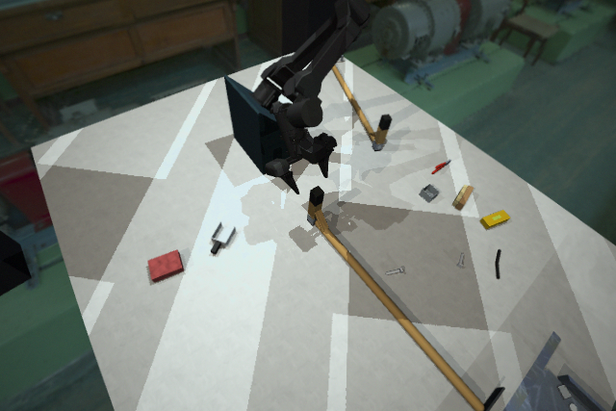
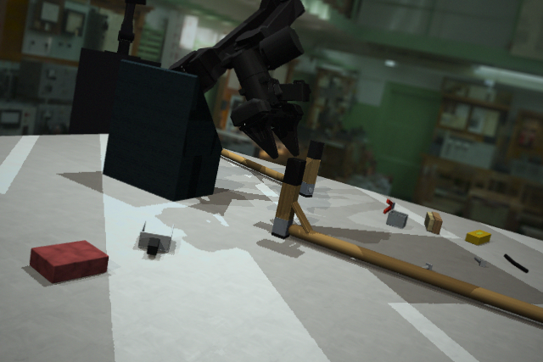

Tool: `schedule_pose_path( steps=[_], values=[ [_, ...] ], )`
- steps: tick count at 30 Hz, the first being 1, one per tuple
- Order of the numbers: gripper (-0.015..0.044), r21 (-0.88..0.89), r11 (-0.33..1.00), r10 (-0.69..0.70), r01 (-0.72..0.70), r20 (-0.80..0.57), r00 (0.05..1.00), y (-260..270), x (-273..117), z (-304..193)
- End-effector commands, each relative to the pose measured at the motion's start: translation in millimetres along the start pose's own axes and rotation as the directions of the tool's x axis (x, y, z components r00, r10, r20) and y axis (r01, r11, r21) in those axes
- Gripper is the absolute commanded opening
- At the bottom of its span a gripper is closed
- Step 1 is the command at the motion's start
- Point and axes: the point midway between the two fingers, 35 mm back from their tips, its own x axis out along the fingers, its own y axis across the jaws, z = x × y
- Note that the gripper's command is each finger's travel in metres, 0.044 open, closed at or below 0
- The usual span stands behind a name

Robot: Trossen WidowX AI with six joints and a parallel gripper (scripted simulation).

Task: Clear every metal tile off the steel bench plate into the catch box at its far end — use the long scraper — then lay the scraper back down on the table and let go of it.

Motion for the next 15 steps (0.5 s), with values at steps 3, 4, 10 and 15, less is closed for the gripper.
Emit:
schedule_pose_path(
  steps=[3, 4, 10, 15],
  values=[
    [0.044, 0.007, 1.0, -0.008, 0.008, -0.005, 1.0, -3, 11, 0],
    [0.044, 0.007, 1.0, -0.008, 0.008, -0.006, 1.0, -3, 12, 0],
    [0.044, 0.007, 1.0, -0.009, 0.009, -0.007, 1.0, -3, 22, 0],
    [0.044, 0.007, 1.0, -0.009, 0.009, -0.007, 1.0, -4, 30, 0]
  ],
)
